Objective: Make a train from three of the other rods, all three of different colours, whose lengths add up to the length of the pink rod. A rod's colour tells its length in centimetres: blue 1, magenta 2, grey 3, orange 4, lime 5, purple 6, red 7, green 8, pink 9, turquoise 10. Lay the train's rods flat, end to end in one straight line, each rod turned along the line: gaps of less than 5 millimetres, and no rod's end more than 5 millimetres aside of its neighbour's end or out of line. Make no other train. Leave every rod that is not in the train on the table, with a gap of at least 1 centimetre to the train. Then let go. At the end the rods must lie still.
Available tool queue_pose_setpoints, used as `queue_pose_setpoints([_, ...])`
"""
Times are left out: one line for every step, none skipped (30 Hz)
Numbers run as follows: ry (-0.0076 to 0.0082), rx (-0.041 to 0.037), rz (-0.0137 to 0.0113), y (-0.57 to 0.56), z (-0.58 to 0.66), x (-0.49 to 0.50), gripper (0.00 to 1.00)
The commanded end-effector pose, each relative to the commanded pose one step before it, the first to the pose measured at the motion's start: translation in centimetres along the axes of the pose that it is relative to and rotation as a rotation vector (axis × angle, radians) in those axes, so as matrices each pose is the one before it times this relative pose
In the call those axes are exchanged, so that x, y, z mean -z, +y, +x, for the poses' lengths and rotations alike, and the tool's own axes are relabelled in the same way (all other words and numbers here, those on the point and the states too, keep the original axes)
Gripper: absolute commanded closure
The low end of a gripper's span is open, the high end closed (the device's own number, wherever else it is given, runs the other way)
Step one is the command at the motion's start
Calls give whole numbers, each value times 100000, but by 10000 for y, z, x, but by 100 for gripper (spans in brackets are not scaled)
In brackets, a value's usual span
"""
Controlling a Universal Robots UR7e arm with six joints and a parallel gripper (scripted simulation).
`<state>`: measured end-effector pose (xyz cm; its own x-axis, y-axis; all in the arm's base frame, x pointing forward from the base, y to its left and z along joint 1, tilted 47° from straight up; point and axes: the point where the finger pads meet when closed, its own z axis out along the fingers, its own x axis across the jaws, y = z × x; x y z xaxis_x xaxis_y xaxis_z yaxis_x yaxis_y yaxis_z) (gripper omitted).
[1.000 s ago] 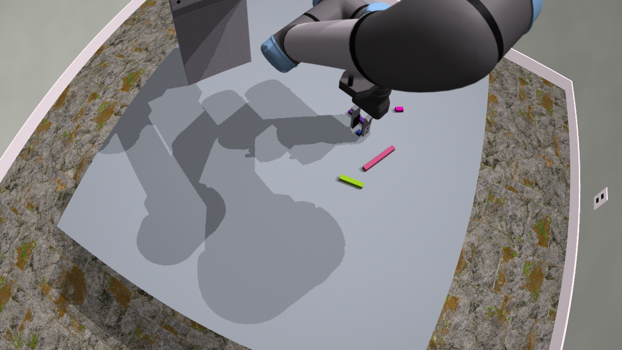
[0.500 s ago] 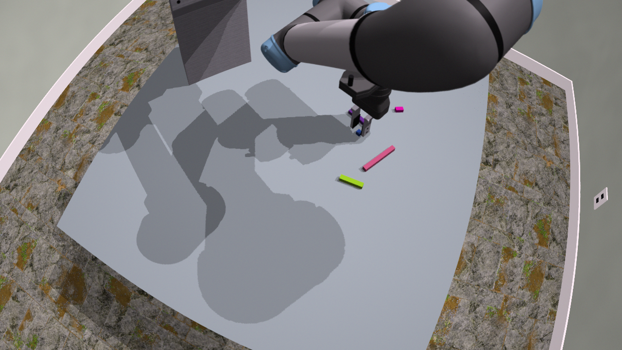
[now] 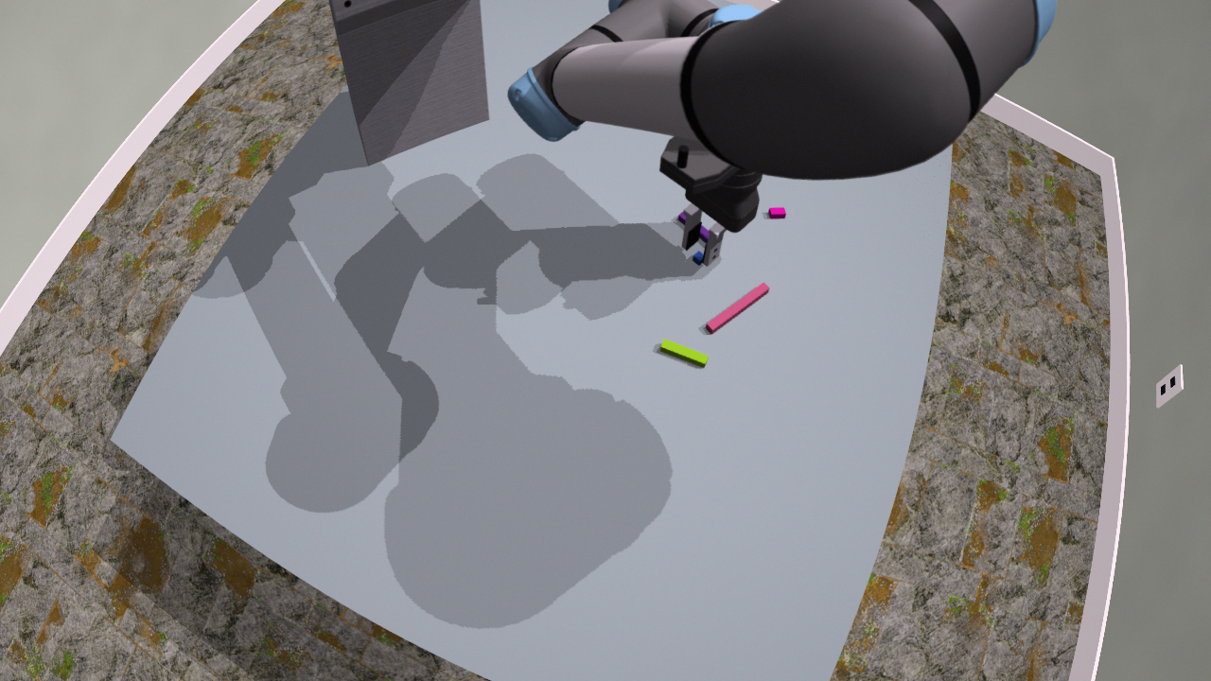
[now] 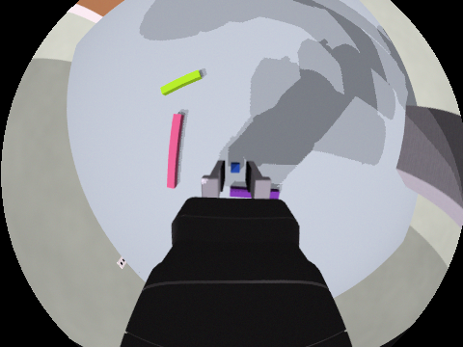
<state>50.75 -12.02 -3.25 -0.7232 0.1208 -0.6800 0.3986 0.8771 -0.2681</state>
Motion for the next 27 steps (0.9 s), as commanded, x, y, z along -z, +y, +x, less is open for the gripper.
queue_pose_setpoints([-115, -72, 34, -456, -428, -157, 46])
queue_pose_setpoints([0, 0, 0, 0, 0, 0, 46])
queue_pose_setpoints([0, 0, 0, 0, 0, 0, 46])
queue_pose_setpoints([0, 0, 0, 0, 0, 0, 46])
queue_pose_setpoints([0, 0, 0, 0, -2, -11, 46])
queue_pose_setpoints([-2, -2, 1, -2, -12, -71, 46])
queue_pose_setpoints([-4, -4, 3, -5, -29, -181, 46])
queue_pose_setpoints([-7, -7, 5, -9, -52, -328, 46])
queue_pose_setpoints([-11, -11, 8, -15, -79, -501, 46])
queue_pose_setpoints([-15, -15, 12, -22, -107, -690, 46])
queue_pose_setpoints([-59, -32, 20, -102, -341, -707, 46])
queue_pose_setpoints([2, -16, 16, -141, -8, -636, 46])
queue_pose_setpoints([2, -15, 14, -133, -8, -734, 46])
queue_pose_setpoints([-7, 6, -6, 14, -14, -777, 46])
queue_pose_setpoints([-7, 6, -6, 13, -13, -861, 46])
queue_pose_setpoints([-5, 5, -6, 15, -15, -941, 46])
queue_pose_setpoints([-5, 5, -5, 13, -11, -995, 46])
queue_pose_setpoints([0, 0, 0, 0, 0, 0, 46])
queue_pose_setpoints([0, 0, 0, 0, 0, 0, 46])
queue_pose_setpoints([11, -1, 3, 52, 48, -1015, 46])
queue_pose_setpoints([-3, -3, 2, -44, -5, -1068, 46])
queue_pose_setpoints([-3, 0, -1, -23, -12, -1075, 46])
queue_pose_setpoints([-4, 5, -5, 13, -10, -1045, 46])
queue_pose_setpoints([-3, 3, -4, 8, -3, -1009, 46])
queue_pose_setpoints([-1, 0, -1, 1, 5, -955, 46])
queue_pose_setpoints([1, 0, 0, 0, 5, -893, 46])
queue_pose_setpoints([3, 1, 1, -1, 8, -812, 46])
